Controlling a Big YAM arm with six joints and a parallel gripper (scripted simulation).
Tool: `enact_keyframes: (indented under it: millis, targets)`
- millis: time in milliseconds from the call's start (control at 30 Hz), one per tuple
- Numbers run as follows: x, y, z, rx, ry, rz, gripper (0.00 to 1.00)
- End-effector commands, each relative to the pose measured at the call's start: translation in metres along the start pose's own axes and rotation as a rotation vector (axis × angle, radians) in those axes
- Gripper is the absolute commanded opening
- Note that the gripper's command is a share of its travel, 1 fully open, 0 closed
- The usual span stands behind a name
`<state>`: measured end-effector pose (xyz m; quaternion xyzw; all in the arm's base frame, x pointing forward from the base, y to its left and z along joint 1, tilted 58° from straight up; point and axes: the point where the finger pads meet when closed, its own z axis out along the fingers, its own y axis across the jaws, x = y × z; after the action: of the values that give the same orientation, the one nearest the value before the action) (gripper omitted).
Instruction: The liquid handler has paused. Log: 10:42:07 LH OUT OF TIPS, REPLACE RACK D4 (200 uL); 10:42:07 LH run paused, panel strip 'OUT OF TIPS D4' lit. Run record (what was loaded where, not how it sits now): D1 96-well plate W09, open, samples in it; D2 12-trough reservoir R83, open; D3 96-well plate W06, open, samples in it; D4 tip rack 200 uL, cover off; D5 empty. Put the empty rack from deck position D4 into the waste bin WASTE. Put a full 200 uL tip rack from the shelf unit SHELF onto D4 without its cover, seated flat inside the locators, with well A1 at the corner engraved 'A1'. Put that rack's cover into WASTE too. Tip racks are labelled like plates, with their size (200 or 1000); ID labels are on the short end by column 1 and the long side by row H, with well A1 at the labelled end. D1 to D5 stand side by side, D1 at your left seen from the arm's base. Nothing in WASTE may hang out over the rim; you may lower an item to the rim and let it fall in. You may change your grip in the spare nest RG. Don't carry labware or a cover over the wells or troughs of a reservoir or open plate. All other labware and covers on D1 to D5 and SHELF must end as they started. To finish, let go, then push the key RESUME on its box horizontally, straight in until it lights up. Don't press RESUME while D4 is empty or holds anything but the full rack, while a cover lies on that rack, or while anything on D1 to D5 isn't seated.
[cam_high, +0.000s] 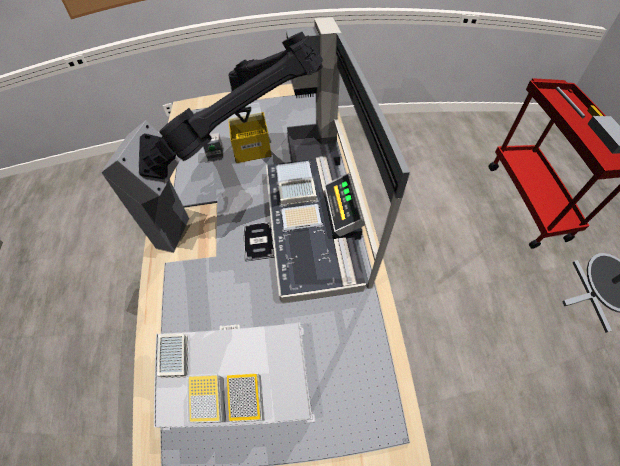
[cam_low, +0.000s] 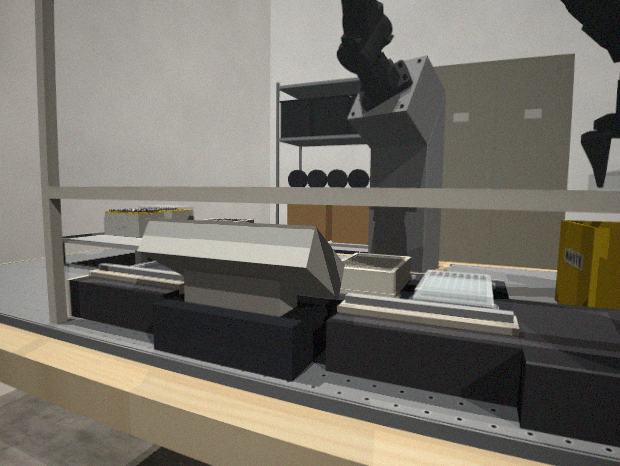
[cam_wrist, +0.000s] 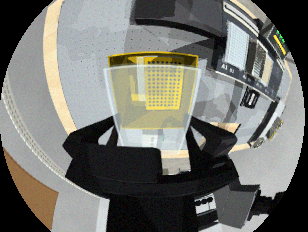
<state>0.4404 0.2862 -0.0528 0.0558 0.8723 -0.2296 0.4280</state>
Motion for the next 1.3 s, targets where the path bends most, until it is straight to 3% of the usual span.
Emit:
enact_keyframes:
  millis: [0, 333, 367, 433, 800, 900, 933, 967, 1267]
  targets:
    - [0.003, -0.005, 0.015, 0.013, 0.007, -0.019, 0.00]
    - [0.002, -0.003, 0.026, 0.009, 0.005, -0.019, 0.00]
    - [-0.002, 0.008, 0.010, -0.024, -0.015, -0.023, 0.00]
    - [0.000, -0.003, 0.033, 0.010, 0.005, -0.014, 0.00]
    - [-0.007, 0.000, 0.050, 0.005, -0.002, -0.002, 0.00]
    - [-0.006, 0.002, 0.049, 0.000, -0.004, -0.005, 0.00]
    - [-0.009, 0.012, 0.036, -0.027, -0.020, -0.011, 0.00]
    - [-0.006, 0.008, 0.046, -0.012, -0.010, -0.012, 0.00]
    - [-0.006, 0.004, 0.043, -0.008, -0.009, -0.008, 0.00]
